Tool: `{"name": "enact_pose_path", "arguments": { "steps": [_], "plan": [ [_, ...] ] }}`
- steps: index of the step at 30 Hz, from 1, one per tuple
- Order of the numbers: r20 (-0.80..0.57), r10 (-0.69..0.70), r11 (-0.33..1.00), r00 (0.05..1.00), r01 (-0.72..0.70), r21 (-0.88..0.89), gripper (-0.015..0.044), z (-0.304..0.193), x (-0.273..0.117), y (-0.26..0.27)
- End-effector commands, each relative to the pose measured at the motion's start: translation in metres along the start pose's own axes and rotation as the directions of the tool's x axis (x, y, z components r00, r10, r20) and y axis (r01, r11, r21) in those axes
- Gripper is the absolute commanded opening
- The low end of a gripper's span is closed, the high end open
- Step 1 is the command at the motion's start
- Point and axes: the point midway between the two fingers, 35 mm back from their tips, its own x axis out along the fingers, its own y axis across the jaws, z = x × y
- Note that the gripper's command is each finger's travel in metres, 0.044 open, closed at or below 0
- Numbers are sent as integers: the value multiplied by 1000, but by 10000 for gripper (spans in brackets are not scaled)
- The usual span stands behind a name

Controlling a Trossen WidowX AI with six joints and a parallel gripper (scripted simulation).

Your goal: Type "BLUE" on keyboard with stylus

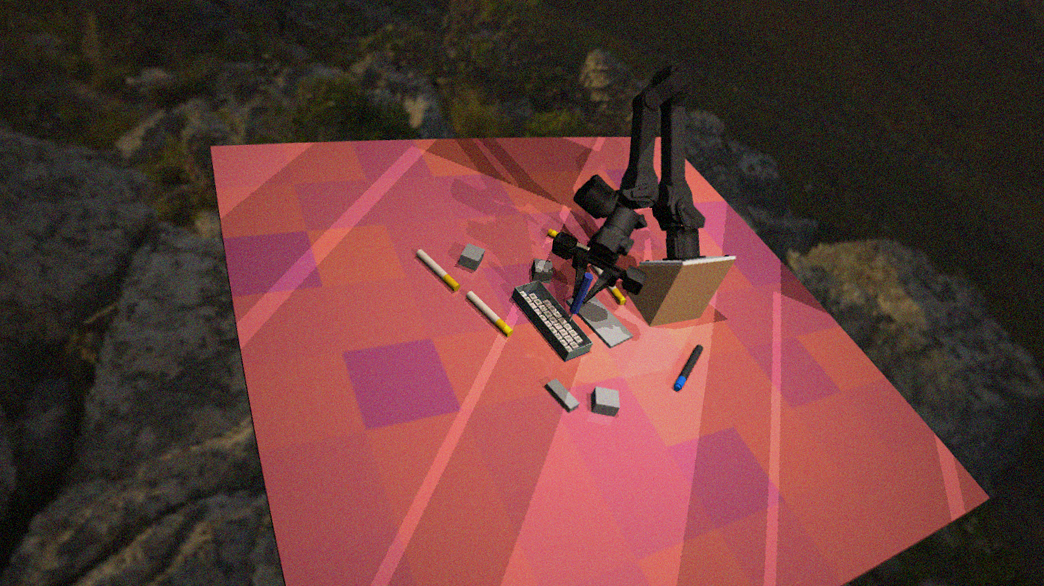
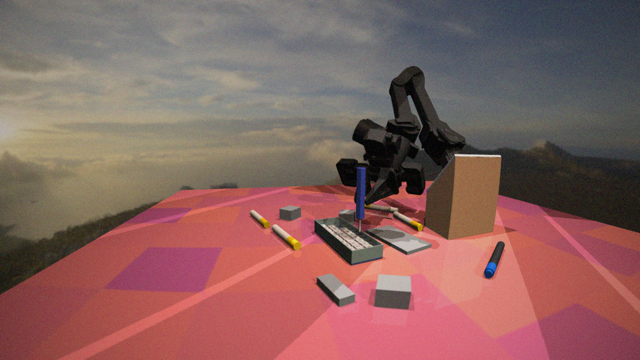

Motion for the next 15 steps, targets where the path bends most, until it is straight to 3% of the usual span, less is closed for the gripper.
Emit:
{"name": "enact_pose_path", "arguments": {
  "steps": [1, 15],
  "plan": [
    [0, 2, 1000, 1000, -2, -2, 81, -3, 2, 0],
    [-1, 2, 1000, 1000, -2, -2, 81, -8, 6, 0]
  ]
}}
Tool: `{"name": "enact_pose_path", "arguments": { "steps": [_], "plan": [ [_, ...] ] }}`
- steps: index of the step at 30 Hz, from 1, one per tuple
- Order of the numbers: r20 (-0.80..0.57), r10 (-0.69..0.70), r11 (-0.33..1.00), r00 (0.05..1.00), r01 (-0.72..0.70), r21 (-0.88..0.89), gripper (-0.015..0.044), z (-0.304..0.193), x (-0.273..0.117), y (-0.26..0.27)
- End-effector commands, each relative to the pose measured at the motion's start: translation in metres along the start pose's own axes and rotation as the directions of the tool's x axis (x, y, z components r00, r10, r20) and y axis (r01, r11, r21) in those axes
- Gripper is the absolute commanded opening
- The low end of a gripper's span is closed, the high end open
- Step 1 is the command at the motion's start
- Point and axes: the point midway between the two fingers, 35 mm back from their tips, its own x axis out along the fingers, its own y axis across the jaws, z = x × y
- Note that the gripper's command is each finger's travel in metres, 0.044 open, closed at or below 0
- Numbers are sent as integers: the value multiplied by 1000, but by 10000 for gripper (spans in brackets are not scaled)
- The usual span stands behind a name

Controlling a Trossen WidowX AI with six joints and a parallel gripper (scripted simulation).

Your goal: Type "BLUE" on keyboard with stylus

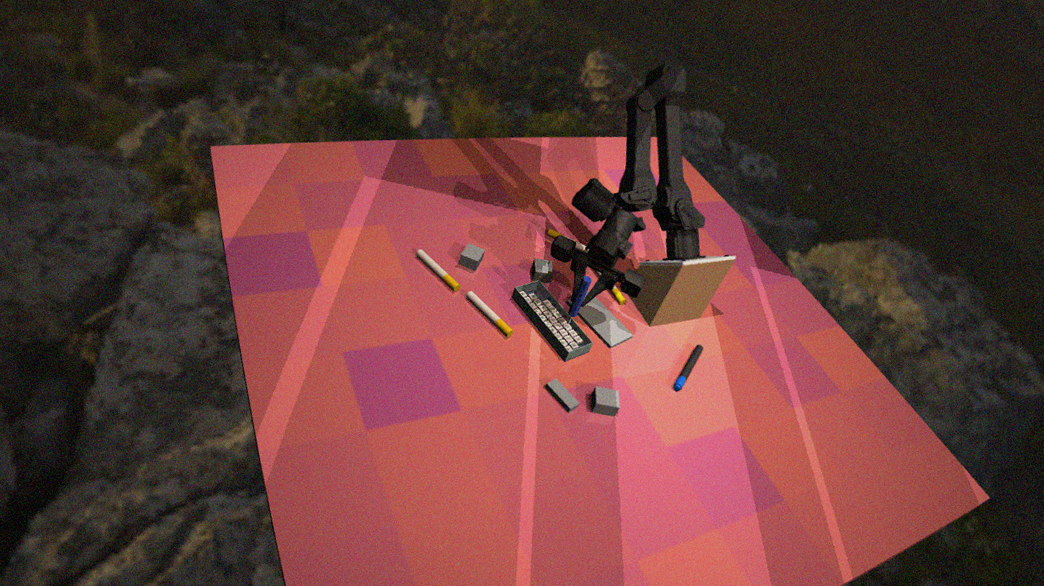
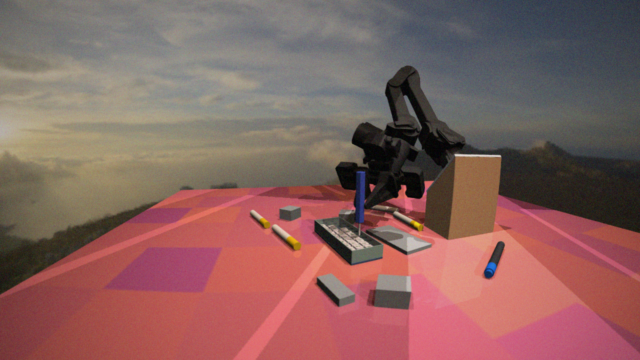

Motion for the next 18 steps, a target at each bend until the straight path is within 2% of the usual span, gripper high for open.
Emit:
{"name": "enact_pose_path", "arguments": {
  "steps": [1, 18],
  "plan": [
    [1, 1, 1000, 1000, -1, -2, 81, -3, 1, 0],
    [0, 1, 1000, 1000, -1, -3, 81, -9, 5, 0]
  ]
}}
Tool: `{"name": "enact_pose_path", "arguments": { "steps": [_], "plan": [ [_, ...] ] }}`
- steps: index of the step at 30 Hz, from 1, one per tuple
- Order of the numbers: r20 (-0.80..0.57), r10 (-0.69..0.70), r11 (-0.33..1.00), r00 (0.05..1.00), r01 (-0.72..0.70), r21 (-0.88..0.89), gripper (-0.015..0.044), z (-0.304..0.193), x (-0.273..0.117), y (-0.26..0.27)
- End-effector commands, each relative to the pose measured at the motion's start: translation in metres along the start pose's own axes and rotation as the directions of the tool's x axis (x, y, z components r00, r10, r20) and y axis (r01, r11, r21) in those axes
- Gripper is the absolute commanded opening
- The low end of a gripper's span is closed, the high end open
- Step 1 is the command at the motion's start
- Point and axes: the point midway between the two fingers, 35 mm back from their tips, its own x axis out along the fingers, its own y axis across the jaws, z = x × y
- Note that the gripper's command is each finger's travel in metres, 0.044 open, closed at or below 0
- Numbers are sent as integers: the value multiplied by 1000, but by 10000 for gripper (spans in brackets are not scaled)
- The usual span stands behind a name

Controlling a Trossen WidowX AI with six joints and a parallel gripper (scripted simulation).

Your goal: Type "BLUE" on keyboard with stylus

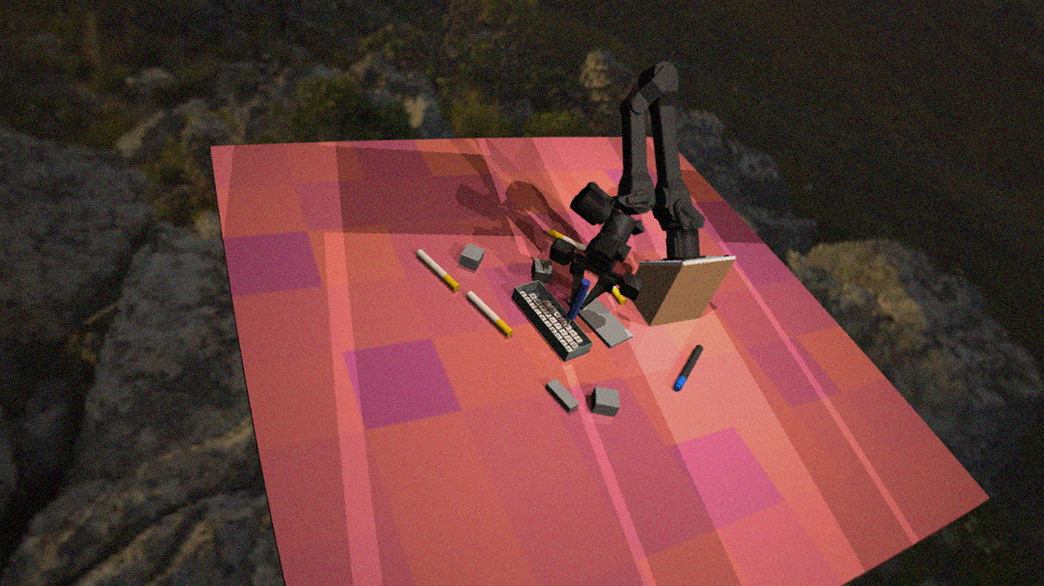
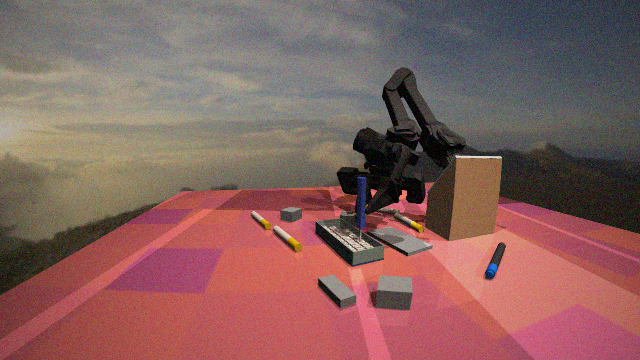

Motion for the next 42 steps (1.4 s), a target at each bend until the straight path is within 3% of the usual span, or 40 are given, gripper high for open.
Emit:
{"name": "enact_pose_path", "arguments": {
  "steps": [1, 21, 42],
  "plan": [
    [1, 0, 1000, 1000, 0, -2, 81, -2, 1, 0],
    [1, 1, 1000, 1000, -1, -2, 81, -3, 1, 0],
    [3, -1, 1000, 1000, 1, -2, 81, 29, -17, 0]
  ]
}}
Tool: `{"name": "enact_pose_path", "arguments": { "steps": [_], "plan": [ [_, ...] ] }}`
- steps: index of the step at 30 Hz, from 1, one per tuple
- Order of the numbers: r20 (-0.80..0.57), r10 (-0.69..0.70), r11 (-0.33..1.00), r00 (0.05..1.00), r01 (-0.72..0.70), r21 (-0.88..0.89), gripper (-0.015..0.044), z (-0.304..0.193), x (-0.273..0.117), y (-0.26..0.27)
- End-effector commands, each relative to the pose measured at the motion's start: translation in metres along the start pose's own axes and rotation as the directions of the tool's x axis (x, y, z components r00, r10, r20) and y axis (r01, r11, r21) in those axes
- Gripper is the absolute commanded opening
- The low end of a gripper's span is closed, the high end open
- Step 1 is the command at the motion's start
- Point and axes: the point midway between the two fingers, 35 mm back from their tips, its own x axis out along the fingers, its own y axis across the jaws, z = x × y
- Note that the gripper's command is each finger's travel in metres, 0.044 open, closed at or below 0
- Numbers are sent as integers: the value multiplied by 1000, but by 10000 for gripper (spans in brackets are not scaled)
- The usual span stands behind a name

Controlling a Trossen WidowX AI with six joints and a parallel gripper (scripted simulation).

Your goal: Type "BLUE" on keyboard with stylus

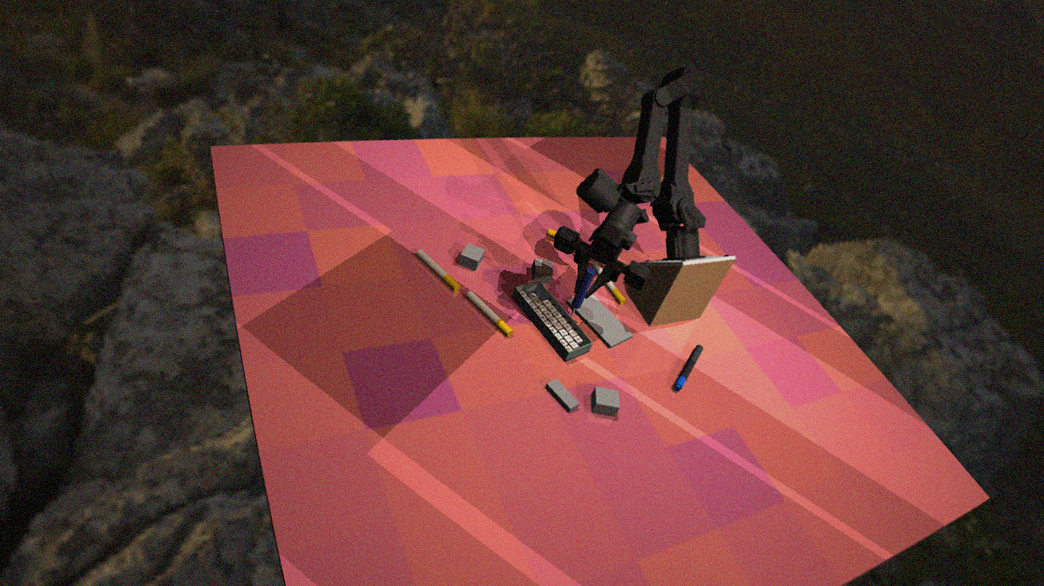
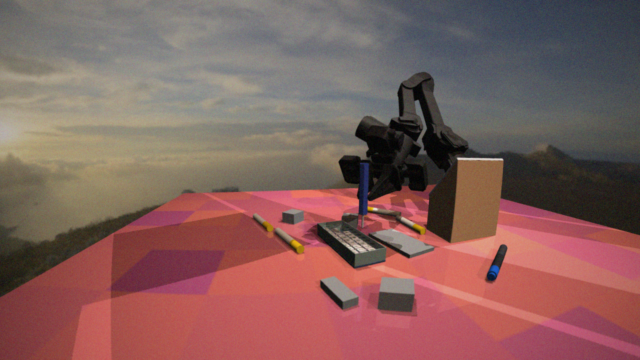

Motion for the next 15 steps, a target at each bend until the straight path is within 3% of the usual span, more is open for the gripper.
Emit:
{"name": "enact_pose_path", "arguments": {
  "steps": [1, 8, 10, 15],
  "plan": [
    [-2, -1, 1000, 1000, 1, 4, 81, 3, -2, 0],
    [1, -1, 1000, 1000, 1, 0, 44, 1, -1, 0],
    [0, 0, 1000, 1000, 0, 0, 0, 2, 0, 1],
    [-2, 2, 1000, 1000, -2, 2, 0, 6, 5, 10]
  ]
}}
